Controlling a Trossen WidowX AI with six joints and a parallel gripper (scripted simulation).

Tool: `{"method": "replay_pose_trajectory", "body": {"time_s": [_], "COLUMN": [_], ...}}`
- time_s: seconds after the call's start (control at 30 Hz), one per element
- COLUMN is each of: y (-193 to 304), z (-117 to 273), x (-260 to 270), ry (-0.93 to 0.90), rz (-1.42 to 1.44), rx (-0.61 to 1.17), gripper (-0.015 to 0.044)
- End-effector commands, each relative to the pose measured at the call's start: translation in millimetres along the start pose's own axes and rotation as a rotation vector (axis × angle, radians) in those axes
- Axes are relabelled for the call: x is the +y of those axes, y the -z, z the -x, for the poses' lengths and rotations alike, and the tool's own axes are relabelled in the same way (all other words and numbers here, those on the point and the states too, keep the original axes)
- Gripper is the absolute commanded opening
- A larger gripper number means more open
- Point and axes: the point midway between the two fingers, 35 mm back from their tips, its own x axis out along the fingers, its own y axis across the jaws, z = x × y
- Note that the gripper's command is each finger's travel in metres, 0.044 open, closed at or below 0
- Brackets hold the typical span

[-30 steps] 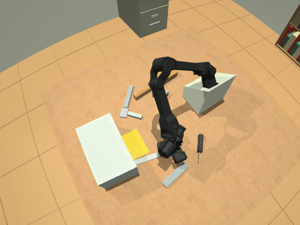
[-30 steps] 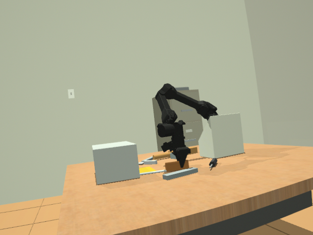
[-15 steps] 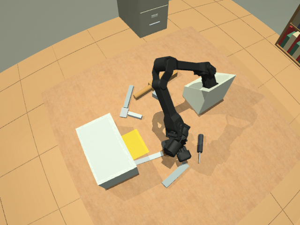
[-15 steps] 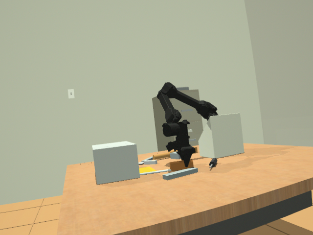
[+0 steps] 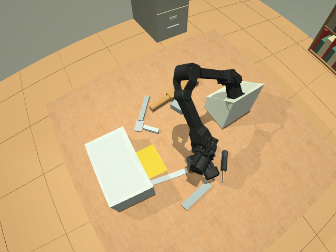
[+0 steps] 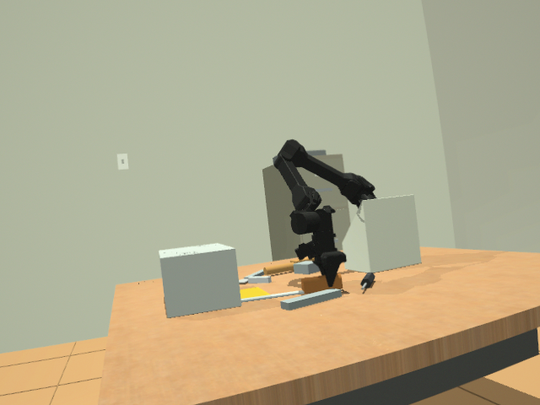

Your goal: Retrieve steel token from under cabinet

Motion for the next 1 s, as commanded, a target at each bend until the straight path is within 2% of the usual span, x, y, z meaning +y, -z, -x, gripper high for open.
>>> {"method": "replay_pose_trajectory", "body": {"time_s": [0.0,0.5,0.97], "y": [11,39,35], "z": [-1,-1,1], "x": [0,2,-4], "ry": [0.003,0.003,0.002], "rz": [-0.002,-0.001,0.027], "rx": [0.004,0.005,0.002], "gripper": [0.0000,0.0000,0.0000]}}
